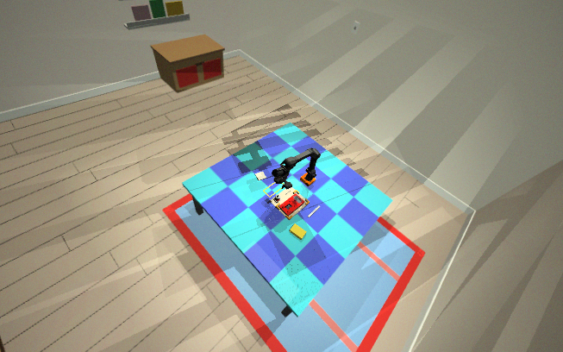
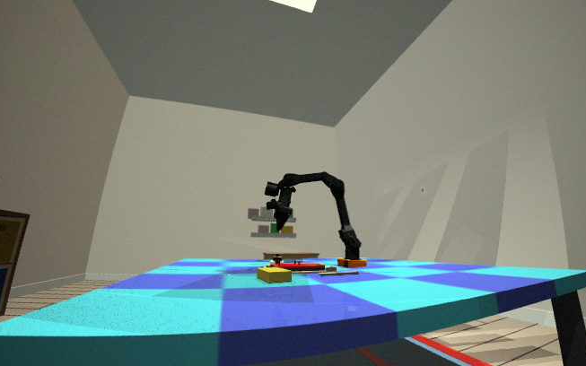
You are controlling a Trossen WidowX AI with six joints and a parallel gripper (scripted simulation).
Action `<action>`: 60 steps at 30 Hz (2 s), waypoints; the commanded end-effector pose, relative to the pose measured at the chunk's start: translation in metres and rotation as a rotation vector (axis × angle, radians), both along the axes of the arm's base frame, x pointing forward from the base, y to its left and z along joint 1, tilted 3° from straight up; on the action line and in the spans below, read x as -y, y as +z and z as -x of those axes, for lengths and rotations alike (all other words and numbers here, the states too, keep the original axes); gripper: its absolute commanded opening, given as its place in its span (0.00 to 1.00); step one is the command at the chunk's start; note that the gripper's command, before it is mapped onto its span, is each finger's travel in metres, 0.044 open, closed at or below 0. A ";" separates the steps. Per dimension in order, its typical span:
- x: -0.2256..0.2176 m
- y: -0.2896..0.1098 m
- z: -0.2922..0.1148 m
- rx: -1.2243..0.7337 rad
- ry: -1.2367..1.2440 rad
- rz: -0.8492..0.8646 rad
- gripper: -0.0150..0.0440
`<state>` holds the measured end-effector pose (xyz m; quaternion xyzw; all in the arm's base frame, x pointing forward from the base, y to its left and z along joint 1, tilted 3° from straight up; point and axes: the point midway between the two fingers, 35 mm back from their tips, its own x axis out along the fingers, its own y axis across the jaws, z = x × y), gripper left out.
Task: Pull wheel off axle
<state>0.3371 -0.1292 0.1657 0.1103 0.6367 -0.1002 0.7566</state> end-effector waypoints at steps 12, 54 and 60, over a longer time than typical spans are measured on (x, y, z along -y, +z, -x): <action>-0.016 -0.056 -0.015 -0.162 0.102 -0.037 0.76; -0.019 -0.127 -0.017 -0.160 0.104 -0.042 0.27; -0.019 -0.125 -0.018 -0.160 0.104 -0.042 0.25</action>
